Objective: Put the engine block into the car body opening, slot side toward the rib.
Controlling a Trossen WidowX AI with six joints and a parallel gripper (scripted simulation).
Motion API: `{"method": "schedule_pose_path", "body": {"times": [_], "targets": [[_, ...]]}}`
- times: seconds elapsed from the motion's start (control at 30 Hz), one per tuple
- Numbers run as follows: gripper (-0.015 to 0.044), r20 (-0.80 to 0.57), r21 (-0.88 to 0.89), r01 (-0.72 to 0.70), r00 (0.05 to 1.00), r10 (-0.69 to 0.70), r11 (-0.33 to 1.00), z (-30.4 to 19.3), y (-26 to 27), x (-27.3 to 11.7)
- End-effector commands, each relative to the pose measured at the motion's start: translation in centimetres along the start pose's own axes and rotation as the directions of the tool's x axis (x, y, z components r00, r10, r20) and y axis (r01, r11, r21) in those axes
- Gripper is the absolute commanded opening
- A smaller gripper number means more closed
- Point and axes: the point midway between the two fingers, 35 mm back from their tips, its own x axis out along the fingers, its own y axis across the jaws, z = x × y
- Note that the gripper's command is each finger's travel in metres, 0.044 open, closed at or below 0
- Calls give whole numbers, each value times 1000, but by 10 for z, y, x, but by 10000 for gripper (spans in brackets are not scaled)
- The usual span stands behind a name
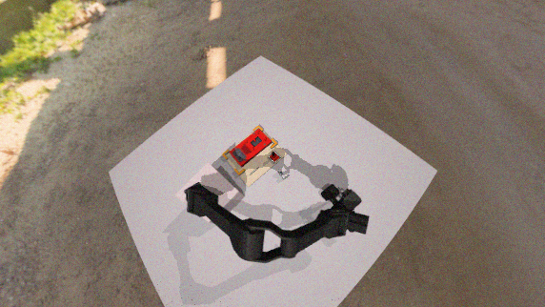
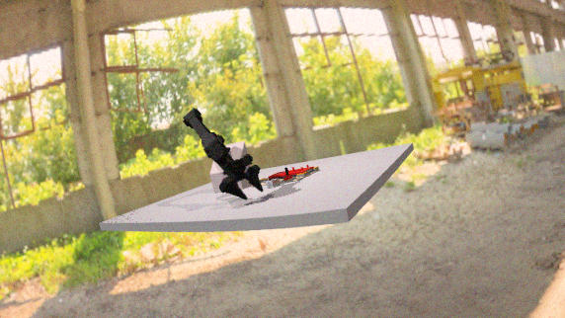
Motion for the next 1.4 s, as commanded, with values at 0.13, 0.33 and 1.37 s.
{"method": "schedule_pose_path", "body": {"times": [0.13, 0.33, 1.37], "targets": [[440, -183, 120, -116, 974, 137, 986, 1, 97, -6], [440, -336, 164, -141, 922, 190, 976, -3, 169, -29], [440, -594, -40, 23, 803, -42, 999, -79, 278, -84]]}}
